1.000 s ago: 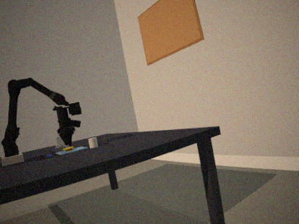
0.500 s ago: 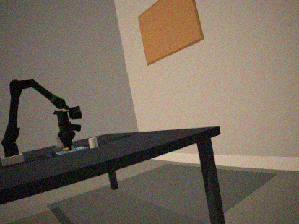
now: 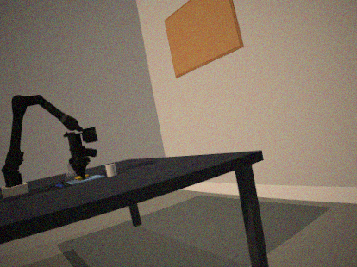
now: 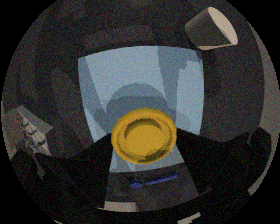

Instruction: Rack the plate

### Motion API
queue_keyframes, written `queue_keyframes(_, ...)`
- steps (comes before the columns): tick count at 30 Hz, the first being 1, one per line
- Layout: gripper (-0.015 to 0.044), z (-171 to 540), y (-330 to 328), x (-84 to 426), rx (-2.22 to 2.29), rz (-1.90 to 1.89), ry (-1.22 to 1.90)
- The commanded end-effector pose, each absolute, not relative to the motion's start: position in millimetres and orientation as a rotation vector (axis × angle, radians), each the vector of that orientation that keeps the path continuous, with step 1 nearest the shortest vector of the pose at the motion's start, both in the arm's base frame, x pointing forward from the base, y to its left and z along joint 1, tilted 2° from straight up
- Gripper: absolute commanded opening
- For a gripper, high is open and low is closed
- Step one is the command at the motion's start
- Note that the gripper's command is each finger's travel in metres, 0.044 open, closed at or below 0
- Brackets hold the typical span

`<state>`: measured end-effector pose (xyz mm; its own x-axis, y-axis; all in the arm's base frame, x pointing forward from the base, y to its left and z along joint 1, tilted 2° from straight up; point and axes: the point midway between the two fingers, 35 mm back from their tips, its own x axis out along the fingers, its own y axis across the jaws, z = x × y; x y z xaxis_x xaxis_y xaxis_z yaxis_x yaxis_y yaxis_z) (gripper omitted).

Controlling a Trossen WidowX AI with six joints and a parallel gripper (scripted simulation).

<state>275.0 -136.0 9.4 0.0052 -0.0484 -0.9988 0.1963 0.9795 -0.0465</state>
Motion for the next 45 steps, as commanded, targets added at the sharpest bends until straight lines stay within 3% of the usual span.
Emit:
queue_keyframes(1,0.0293,8.9,-136.2,275.0,0.112,-0.189,1.555)
queue_keyframes(3,0.028,8.9,-136.2,275.0,0.112,-0.189,1.555)
queue_keyframes(14,0.0,47.6,-138.5,284.3,0.112,-0.19,1.554)
queue_keyframes(45,0.0,175.9,-133.9,289.1,0.112,-0.189,1.553)
